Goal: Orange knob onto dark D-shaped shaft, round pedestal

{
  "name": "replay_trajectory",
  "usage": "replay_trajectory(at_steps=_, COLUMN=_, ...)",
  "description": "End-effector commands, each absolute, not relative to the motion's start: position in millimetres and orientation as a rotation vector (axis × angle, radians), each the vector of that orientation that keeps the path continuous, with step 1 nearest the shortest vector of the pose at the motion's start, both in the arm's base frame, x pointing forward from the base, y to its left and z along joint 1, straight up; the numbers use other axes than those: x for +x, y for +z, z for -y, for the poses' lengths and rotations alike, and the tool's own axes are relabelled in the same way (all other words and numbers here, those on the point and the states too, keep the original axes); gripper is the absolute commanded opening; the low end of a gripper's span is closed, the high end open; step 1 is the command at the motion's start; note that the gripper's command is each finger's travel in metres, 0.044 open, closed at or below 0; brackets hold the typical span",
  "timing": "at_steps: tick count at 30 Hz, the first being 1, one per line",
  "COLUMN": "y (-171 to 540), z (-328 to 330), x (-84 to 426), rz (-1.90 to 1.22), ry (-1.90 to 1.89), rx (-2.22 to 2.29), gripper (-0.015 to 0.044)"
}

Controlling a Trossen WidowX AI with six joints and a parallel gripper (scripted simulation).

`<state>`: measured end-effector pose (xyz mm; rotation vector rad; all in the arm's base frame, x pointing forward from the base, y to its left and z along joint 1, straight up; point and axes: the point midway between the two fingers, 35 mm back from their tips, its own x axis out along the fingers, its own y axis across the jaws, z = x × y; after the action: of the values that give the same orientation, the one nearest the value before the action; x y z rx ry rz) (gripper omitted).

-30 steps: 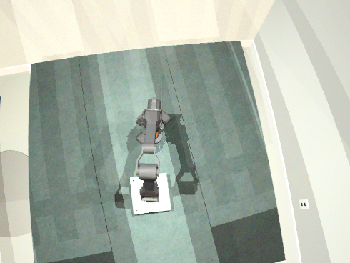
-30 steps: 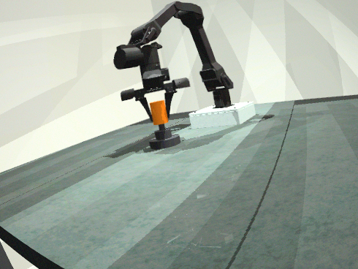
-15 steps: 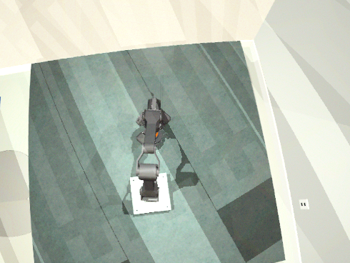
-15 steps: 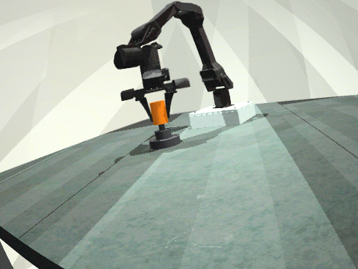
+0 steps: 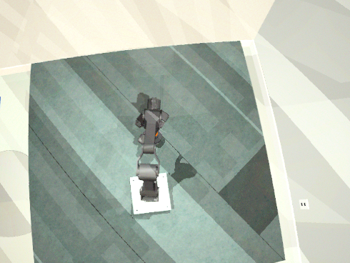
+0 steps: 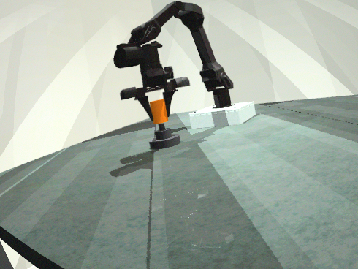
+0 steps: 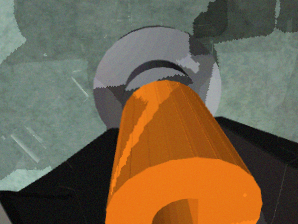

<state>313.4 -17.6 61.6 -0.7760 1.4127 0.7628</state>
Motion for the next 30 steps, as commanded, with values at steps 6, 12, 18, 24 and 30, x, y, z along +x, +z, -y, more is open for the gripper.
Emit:
replay_trajectory(at_steps=6, y=58.1, z=18.9, x=313.5, rz=-1.394, ry=0.812, rx=-0.827, gripper=0.0000)
replay_trajectory(at_steps=12, y=58.2, z=18.0, x=313.5, rz=-1.394, ry=0.812, rx=-0.827, gripper=0.0000)
replay_trajectory(at_steps=18, y=57.7, z=17.5, x=313.1, rz=-1.394, ry=0.812, rx=-0.827, gripper=0.0000)
replay_trajectory(at_steps=24, y=58.4, z=17.5, x=312.9, rz=-1.394, ry=0.812, rx=-0.827, gripper=0.0000)
replay_trajectory(at_steps=30, y=62.7, z=17.7, x=313.4, rz=-1.391, ry=0.819, rx=-0.834, gripper=0.0000)
